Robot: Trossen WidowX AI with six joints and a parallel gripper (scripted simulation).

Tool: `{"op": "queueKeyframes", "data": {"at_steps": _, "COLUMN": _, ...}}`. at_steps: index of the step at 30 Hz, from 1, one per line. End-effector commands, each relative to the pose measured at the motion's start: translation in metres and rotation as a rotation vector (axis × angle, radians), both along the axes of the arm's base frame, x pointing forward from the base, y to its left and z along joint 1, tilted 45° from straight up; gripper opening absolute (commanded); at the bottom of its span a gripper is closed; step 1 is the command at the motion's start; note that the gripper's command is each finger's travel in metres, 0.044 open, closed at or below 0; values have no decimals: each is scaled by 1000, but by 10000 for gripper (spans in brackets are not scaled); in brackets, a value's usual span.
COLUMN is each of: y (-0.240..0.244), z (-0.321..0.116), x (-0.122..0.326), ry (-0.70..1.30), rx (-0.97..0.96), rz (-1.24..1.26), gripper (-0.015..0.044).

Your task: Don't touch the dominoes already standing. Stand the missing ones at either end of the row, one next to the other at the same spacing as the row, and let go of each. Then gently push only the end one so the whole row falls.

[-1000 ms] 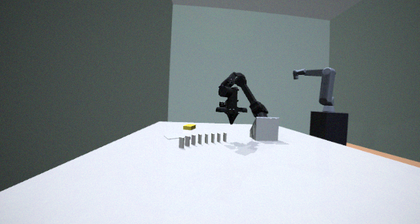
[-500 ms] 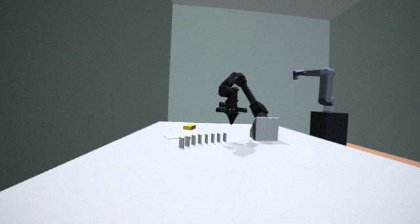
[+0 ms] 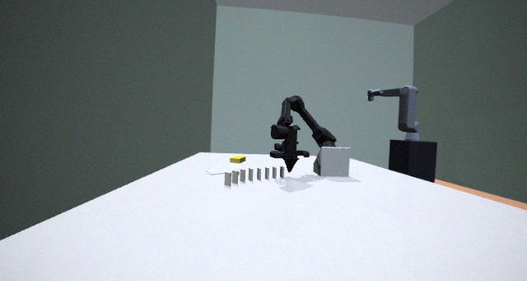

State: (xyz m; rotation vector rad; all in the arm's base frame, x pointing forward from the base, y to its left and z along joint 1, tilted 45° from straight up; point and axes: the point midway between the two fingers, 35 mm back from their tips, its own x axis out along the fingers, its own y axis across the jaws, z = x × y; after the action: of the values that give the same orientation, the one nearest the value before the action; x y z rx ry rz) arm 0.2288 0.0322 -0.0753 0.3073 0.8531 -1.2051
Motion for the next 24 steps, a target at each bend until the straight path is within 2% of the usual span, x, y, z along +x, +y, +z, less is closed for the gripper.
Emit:
{"op": "queueKeyframes", "data": {"at_steps": 1, "y": -1, "z": -3, "x": 4, "ry": 3, "rx": -6, "rz": 4, "gripper": 0}}
{"op": "queueKeyframes", "data": {"at_steps": 24, "y": 13, "z": -6, "x": 29, "ry": 10, "rx": 3, "rz": 5, "gripper": 0}}
